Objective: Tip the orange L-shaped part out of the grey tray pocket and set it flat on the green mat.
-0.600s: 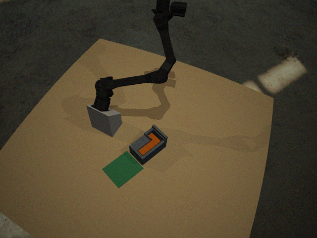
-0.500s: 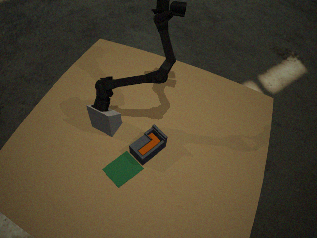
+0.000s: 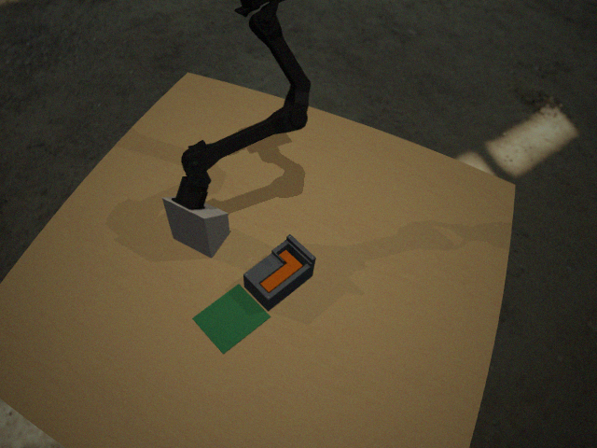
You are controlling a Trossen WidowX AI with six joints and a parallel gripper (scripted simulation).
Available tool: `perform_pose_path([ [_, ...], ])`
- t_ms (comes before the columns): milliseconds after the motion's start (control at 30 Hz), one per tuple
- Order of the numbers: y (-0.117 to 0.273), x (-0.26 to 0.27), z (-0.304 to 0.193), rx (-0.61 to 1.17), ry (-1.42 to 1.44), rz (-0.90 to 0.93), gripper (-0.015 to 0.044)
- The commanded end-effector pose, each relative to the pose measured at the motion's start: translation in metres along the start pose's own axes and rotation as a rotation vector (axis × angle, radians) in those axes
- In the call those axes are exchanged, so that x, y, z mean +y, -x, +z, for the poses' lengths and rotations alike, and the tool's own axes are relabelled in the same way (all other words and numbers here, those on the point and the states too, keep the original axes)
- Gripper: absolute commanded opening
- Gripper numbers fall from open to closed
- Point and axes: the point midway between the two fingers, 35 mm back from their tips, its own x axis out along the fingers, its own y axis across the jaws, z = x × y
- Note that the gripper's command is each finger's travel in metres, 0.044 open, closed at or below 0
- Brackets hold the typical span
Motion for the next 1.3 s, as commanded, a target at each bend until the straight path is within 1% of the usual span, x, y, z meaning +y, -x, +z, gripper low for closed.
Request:
perform_pose_path([
  [0, -0.019, -0.052, -0.033, 0.168, -0.036, -0.105, 0.0180],
  [100, -0.028, -0.090, -0.073, 0.328, -0.063, -0.184, 0.0180],
  [300, -0.024, -0.133, -0.155, 0.624, -0.093, -0.264, 0.0180],
  [433, -0.007, -0.152, -0.215, 0.830, -0.112, -0.306, 0.0180],
  [633, 0.037, -0.160, -0.298, 1.147, -0.108, -0.304, 0.0180],
  [767, 0.075, -0.161, -0.343, 1.335, -0.065, -0.286, 0.0180],
  [967, 0.152, -0.156, -0.404, 1.668, -0.030, -0.253, 0.0180],
  [1100, 0.210, -0.151, -0.433, 1.882, 0.019, -0.195, 0.0180],
  [1267, 0.287, -0.141, -0.451, 2.164, 0.084, -0.098, 0.0180],
])
